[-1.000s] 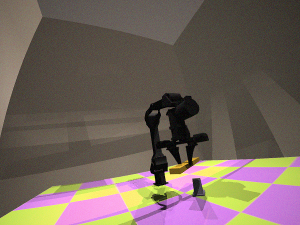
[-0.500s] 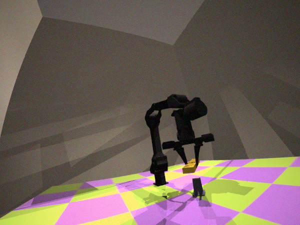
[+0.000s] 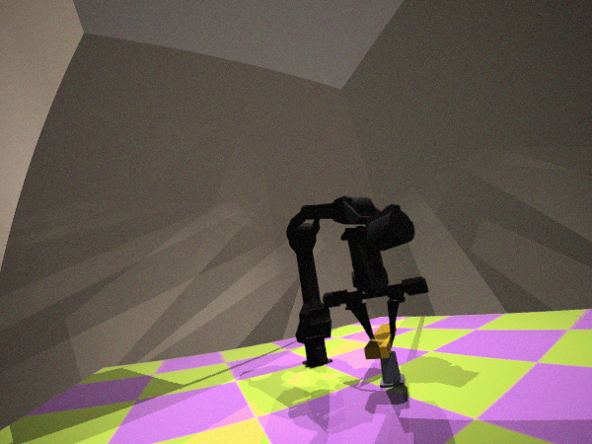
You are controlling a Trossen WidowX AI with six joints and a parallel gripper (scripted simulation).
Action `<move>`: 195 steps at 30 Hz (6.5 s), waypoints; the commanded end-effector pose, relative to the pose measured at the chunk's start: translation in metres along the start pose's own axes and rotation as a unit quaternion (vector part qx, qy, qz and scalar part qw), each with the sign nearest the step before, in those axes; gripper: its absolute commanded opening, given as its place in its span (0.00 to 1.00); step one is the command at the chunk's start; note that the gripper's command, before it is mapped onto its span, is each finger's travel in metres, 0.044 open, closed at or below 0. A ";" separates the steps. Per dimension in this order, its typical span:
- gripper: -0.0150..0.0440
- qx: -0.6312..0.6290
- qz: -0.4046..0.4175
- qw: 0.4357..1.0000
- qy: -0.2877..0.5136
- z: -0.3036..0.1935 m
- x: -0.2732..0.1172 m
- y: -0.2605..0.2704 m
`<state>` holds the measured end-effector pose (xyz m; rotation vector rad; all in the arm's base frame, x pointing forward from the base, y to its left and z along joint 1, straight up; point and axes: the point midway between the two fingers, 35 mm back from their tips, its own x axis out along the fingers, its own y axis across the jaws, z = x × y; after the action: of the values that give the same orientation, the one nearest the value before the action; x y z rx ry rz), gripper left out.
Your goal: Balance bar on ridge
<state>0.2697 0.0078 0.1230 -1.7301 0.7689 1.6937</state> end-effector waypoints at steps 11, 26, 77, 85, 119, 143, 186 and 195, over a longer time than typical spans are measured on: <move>0.25 -0.001 0.000 1.000 0.000 0.000 0.013 0.000; 0.25 -0.001 0.000 1.000 0.000 0.000 0.014 0.000; 0.25 -0.001 0.000 1.000 0.000 0.000 0.018 0.000; 0.25 -0.001 0.000 1.000 0.000 0.000 0.019 0.000; 0.25 -0.001 0.000 1.000 0.000 0.001 0.022 0.000; 0.25 -0.001 0.000 1.000 0.000 0.000 0.024 0.000; 0.25 -0.001 0.000 1.000 0.000 0.000 0.021 0.000; 0.25 -0.001 0.000 1.000 0.000 -0.001 0.021 0.000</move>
<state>0.2705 0.0076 0.1017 -1.7304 0.7681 1.6913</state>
